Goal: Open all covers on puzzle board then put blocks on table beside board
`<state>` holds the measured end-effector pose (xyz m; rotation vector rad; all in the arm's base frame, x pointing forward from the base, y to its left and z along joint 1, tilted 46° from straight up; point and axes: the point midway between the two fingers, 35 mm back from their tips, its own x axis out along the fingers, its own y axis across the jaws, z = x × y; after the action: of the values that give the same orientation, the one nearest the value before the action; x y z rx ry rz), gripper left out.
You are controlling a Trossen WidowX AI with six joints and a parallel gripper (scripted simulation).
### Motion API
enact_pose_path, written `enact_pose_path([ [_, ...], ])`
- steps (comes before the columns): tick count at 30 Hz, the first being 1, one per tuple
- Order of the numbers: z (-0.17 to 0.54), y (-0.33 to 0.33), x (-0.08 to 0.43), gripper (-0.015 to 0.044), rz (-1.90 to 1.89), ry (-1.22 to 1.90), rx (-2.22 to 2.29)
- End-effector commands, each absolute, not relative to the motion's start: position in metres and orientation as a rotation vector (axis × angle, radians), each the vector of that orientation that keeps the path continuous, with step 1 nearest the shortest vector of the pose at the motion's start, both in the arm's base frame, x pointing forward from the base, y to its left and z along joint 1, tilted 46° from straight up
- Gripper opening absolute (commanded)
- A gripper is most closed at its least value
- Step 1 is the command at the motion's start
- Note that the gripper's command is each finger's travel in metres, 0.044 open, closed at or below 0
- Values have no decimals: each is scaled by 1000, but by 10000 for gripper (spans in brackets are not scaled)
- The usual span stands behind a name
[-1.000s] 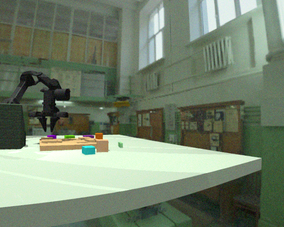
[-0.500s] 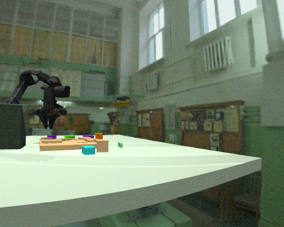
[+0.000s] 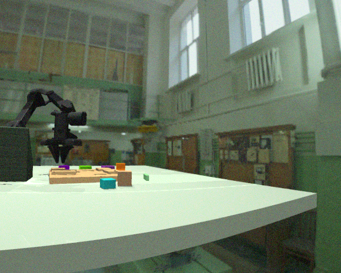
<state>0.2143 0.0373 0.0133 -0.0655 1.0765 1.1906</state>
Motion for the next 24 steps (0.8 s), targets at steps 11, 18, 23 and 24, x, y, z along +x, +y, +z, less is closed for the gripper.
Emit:
enact_pose_path([
  [11,6,48,212,144,1193,1077,-54],
  [18,6,48,212,144,1193,1077,-54],
  [23,6,48,212,144,1193,1077,-54],
  [24,6,48,212,144,1193,1077,-54],
])
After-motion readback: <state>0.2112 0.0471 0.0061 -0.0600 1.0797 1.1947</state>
